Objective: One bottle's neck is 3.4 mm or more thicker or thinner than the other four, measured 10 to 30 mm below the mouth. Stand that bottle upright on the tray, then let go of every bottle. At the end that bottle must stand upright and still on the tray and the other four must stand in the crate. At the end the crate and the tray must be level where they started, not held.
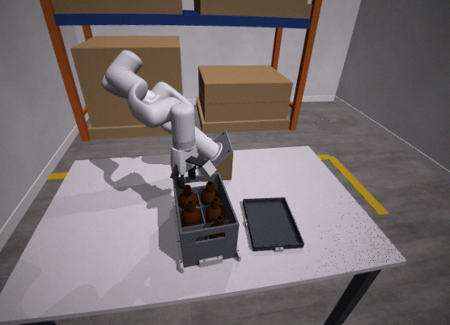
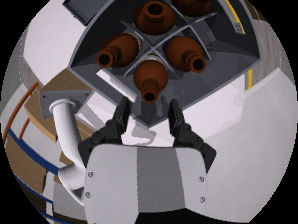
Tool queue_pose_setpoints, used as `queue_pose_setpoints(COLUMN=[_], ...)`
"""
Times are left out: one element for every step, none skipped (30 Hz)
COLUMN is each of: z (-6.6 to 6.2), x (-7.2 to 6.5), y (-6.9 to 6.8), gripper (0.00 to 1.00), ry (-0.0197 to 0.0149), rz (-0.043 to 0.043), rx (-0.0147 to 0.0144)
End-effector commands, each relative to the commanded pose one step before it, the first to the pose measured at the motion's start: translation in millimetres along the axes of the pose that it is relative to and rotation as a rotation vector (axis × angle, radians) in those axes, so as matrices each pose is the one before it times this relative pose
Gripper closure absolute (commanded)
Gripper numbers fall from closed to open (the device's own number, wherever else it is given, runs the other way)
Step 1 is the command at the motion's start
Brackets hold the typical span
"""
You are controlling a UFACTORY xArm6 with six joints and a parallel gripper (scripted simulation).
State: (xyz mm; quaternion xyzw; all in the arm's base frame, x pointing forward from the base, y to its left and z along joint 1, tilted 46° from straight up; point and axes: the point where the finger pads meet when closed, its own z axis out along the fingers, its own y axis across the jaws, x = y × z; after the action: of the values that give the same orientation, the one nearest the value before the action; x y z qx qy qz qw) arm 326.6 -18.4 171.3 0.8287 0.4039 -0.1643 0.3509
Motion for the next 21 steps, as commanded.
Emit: queue_pose_setpoints(z=[-0.99,0.0,0.01,0.03,0.06,0.1,0.14,0.19,0.25,0.0,0.0,0.31,0.37,0.43,0.5,0.56,0.63,0.69,0.76,0.82,0.88], x=[0.52,0.0,0.0,0.0,0.0,0.0,0.0,0.0,0.0,0.0,0.0,0.0,0.0,0.0,0.0,0.0,0.0,0.0,0.0,0.0,0.0], y=[0.69,0.0,0.0,0.0,0.0,0.0,0.0,0.0,0.0,0.0,0.0,0.0,0.0,0.0,0.0,0.0,0.0,0.0,0.0,0.0,0.0], gripper=[0.35,0.35,0.35,0.35,0.35,0.35,0.35,0.35,0.35,0.35,0.35,0.35,0.35,0.35,0.35,0.35,0.35,0.35,0.35,0.35,0.35], ry=[0.0026,0.0,0.0,0.0,0.0,0.0,0.0,0.0,0.0,0.0,0.0,0.0,0.0,0.0,0.0,0.0,0.0,0.0,0.0,0.0,0.0], rz=[0.00108,0.0,0.0,0.0,0.0,0.0,0.0,0.0,0.0,0.0,0.0,0.0,0.0,0.0,0.0,0.0,0.0,-0.00001,0.0,0.00001,0.0], rx=[-0.00116,0.0,0.0,0.0,0.0,0.0,0.0,0.0,0.0,0.0,0.0,0.0,0.0,0.0,0.0,0.0,0.0,0.00001,0.0,-0.00001,0.0])
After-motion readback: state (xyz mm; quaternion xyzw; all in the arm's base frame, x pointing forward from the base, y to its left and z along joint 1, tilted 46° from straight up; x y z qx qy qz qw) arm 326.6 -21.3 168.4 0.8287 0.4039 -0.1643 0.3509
